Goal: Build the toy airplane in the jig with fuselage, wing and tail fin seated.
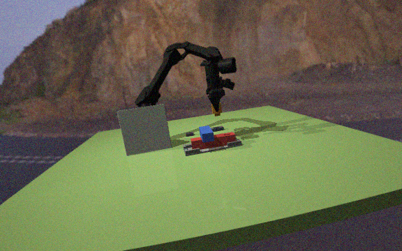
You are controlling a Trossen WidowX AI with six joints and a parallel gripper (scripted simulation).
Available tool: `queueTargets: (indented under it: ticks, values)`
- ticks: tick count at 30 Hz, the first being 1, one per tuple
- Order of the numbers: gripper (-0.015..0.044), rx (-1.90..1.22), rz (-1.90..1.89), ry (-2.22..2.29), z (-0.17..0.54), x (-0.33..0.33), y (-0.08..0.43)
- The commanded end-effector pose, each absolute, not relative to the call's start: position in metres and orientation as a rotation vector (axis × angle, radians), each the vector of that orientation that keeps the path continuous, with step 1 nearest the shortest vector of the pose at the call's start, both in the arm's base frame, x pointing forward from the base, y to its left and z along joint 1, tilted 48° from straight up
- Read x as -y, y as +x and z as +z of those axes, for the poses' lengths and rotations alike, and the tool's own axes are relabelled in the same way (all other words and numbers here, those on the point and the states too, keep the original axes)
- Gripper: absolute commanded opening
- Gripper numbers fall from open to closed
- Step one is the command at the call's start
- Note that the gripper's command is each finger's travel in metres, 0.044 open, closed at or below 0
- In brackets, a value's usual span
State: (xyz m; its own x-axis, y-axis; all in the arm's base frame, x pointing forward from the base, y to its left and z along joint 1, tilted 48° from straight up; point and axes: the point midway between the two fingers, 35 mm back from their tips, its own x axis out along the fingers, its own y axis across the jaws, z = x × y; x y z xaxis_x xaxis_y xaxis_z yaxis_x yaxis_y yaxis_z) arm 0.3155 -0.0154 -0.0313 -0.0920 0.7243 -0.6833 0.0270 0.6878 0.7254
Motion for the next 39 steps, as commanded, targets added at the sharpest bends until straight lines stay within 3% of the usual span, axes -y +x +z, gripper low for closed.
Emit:
queueTargets:
  ticks: [1, 28, 31, 39]
  values:
    - [0.0, -1.57, 0.657, 0.626, -0.043, 0.021, 0.32]
    - [0.0, -1.552, 0.682, 0.604, -0.116, 0.051, 0.333]
    - [0.0065, -1.552, 0.682, 0.604, -0.116, 0.051, 0.333]
    - [0.0065, -1.552, 0.682, 0.604, -0.116, 0.051, 0.333]
